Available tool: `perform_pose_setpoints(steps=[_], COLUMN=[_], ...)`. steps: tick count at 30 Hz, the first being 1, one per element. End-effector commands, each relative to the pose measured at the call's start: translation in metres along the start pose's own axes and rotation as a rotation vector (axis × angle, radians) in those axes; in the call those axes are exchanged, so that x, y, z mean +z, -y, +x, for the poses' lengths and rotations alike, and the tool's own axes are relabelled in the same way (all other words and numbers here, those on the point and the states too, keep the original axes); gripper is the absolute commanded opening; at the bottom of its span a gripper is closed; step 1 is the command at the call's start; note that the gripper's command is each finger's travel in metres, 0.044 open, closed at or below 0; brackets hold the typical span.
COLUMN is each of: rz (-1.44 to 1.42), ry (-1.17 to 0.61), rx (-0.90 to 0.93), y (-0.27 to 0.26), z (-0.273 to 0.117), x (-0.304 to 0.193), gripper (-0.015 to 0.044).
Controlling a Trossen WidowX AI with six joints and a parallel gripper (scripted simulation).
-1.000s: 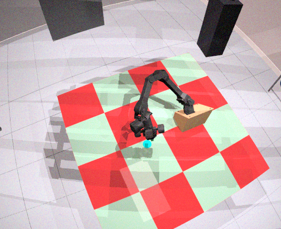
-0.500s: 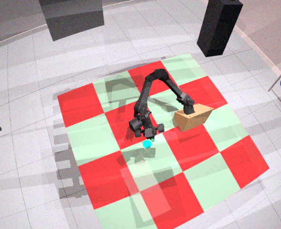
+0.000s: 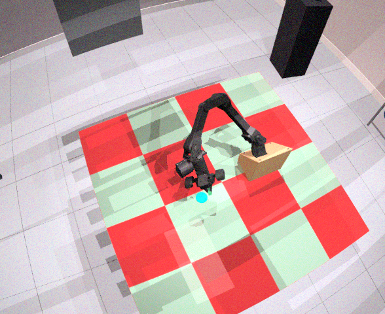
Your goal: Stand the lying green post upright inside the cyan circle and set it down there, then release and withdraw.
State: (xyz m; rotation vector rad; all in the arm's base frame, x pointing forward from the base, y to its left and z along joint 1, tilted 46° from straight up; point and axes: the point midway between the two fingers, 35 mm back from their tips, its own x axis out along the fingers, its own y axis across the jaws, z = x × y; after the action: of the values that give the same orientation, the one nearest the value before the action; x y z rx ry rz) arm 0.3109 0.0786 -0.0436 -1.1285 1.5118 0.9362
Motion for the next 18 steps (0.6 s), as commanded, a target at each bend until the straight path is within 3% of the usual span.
perform_pose_setpoints(steps=[1, 18], rz=[-0.007, -0.021], ry=[0.025, 0.15], rx=[0.009, 0.03], y=[-0.0014, -0.0012], z=[0.0006, 0.0014], x=[-0.0006, -0.0011], gripper=[0.0023, 0.0023])
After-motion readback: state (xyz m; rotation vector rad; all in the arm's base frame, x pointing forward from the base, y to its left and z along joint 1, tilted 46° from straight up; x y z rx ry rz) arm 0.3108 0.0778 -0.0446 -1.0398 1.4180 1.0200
